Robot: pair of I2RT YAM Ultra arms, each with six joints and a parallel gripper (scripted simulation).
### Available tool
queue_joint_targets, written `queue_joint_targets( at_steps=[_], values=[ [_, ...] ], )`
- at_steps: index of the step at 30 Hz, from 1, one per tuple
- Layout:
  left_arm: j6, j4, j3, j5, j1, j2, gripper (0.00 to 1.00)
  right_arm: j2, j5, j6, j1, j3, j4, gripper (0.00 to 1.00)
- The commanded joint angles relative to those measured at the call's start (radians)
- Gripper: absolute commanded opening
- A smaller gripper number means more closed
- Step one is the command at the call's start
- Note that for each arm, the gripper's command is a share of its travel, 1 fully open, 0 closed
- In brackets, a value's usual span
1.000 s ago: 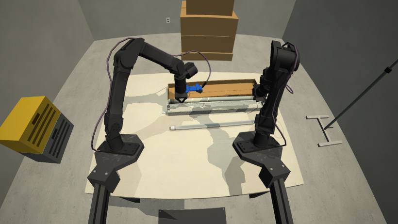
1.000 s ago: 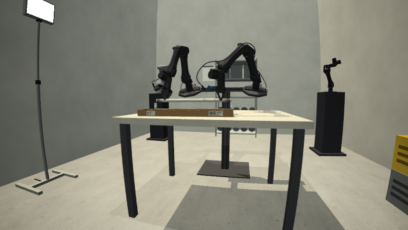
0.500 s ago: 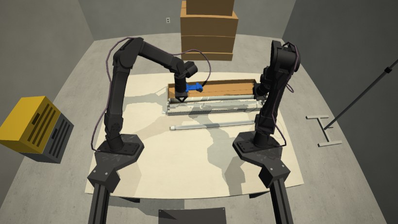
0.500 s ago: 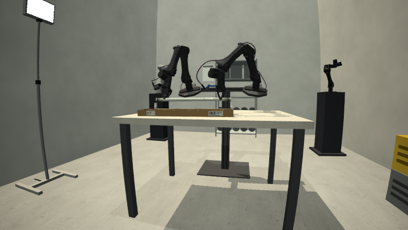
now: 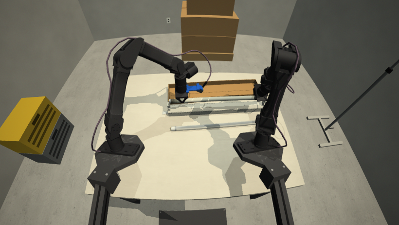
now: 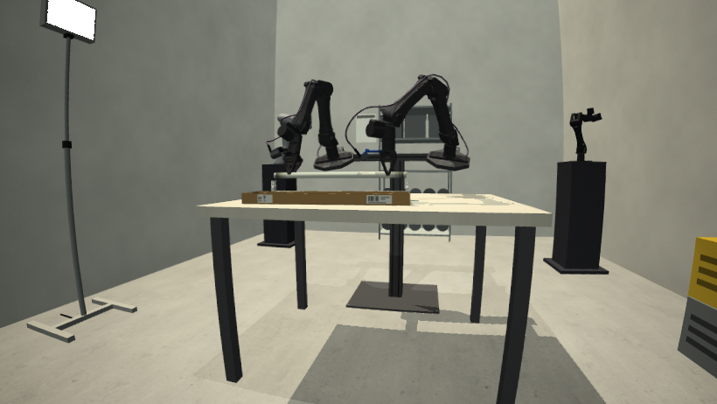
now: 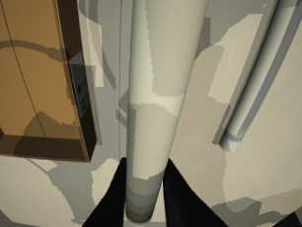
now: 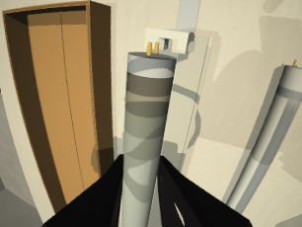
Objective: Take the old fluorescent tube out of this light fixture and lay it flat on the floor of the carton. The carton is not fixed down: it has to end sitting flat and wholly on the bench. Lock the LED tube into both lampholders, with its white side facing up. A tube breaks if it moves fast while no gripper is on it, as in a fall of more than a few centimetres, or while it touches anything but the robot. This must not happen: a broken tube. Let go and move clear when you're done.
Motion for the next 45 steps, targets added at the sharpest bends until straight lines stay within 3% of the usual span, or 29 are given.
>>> queue_joint_targets(
  at_steps=[1, 5, 17, 23, 26, 34, 37, 45],
  values=[
    [0.014, -0.018, 0.042, 0.009, -0.012, 0.018, 0.11, 0.007, 0.015, -0.004, 0.012, 0.039, -0.006, 0.11],
    [0.014, -0.019, 0.045, 0.009, -0.018, -0.036, 0.11, -0.033, 0.005, -0.003, -0.003, 0.038, 0.018, 0.11],
    [0.020, -0.024, 0.059, 0.012, 0.017, 0.024, 0.11, 0.031, 0.018, 0.003, 0.019, 0.059, -0.020, 0.11],
    [0.009, -0.029, 0.058, 0.012, -0.009, -0.028, 0.11, -0.020, 0.019, -0.006, -0.001, 0.058, 0.012, 0.11],
    [0.020, -0.032, 0.063, 0.013, -0.009, 0.001, 0.11, 0.038, 0.020, -0.005, 0.021, 0.063, -0.013, 0.11],
    [0.029, -0.040, 0.084, 0.016, 0.028, 0.034, 0.11, 0.025, 0.025, 0.016, 0.027, 0.085, -0.031, 0.11],
    [0.006, -0.043, 0.085, 0.015, 0.000, -0.015, 0.11, 0.001, 0.024, -0.002, 0.003, 0.084, 0.003, 0.11],
    [0.033, -0.049, 0.102, 0.019, 0.016, 0.020, 0.11, 0.054, 0.029, 0.008, 0.029, 0.103, -0.023, 0.11]
  ],
)
